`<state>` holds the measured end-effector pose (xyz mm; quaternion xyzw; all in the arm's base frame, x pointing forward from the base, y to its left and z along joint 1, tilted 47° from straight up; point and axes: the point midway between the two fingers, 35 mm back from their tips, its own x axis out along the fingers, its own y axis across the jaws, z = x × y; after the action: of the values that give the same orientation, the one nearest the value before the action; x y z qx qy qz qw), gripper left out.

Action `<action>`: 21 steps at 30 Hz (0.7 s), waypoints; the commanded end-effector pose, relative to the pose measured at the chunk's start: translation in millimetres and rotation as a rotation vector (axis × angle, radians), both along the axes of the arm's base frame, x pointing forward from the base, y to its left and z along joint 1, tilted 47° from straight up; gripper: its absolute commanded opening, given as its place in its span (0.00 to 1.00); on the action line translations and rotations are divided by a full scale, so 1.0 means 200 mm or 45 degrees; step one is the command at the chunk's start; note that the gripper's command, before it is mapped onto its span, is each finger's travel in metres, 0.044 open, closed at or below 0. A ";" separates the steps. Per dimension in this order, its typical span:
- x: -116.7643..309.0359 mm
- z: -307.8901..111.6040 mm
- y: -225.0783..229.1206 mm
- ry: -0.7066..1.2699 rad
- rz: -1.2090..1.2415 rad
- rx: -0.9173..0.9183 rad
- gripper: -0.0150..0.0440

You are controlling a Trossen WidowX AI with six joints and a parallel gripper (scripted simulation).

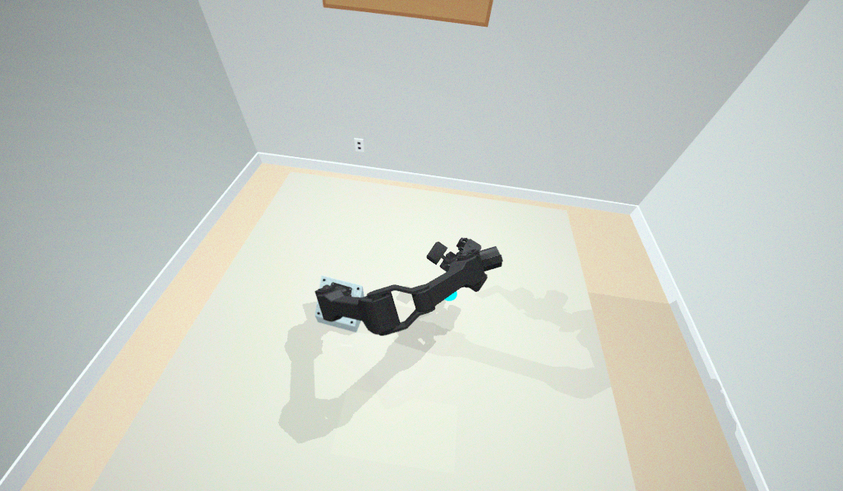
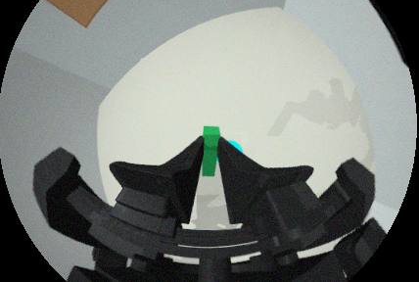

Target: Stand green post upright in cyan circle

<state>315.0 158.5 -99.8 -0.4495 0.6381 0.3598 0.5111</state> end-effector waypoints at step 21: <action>0.00 -0.01 -0.01 -0.037 0.017 0.236 0.29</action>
<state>316.3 157.0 -101.0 -0.4152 0.5992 0.4047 0.5520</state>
